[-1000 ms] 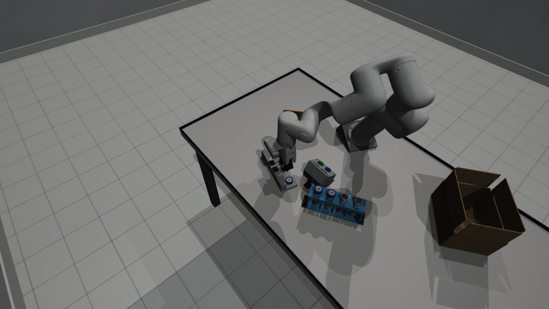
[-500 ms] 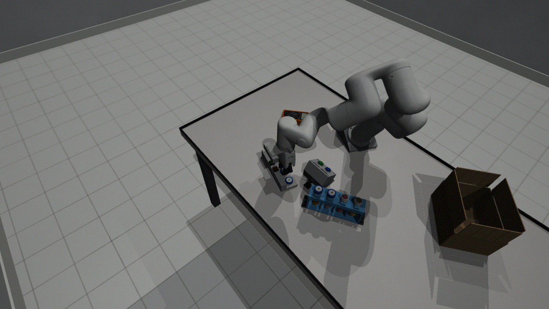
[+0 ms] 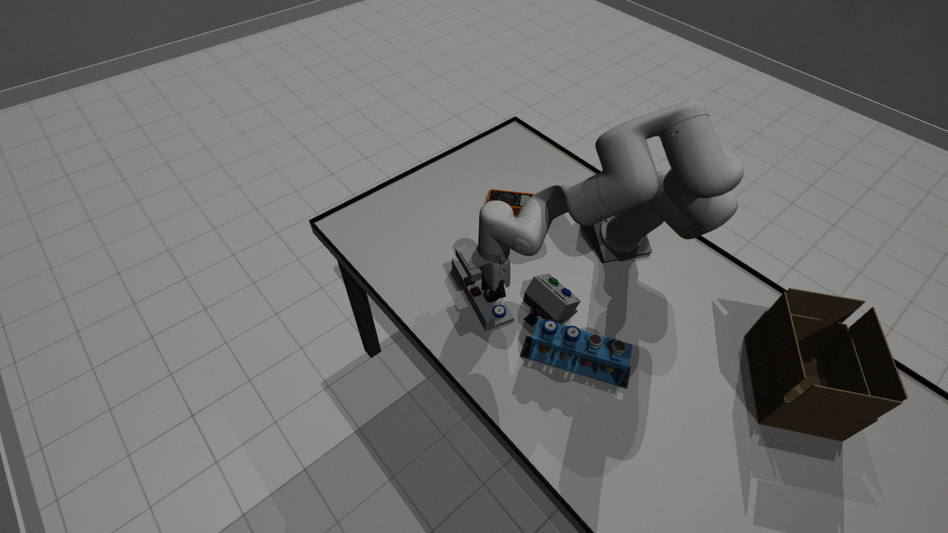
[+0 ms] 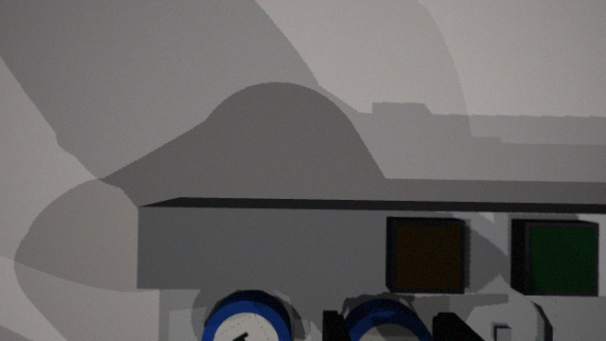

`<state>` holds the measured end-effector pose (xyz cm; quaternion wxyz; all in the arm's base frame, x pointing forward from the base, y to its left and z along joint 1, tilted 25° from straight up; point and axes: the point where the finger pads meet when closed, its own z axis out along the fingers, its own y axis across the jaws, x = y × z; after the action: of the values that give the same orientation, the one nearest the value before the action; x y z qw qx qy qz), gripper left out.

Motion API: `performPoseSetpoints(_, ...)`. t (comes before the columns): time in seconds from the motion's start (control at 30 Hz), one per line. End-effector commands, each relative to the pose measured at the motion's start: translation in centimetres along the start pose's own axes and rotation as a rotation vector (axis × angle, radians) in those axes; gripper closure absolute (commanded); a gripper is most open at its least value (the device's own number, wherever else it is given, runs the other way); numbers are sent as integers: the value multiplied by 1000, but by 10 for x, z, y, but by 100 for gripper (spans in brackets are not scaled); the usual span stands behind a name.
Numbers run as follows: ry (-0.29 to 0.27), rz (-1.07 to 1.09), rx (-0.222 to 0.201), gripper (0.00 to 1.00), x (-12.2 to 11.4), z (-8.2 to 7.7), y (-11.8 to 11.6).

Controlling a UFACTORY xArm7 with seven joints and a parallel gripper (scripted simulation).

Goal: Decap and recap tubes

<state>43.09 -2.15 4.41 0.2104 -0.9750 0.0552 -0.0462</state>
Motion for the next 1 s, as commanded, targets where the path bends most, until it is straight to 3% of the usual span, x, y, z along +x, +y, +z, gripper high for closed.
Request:
performPoseSetpoints(0.0,5,1,-1,100,2,-1,1)
performPoseSetpoints(0.87,5,1,-1,100,1,8,1)
performPoseSetpoints(0.9,5,1,-1,54,1,8,1)
performPoseSetpoints(0.97,5,1,-1,54,1,8,1)
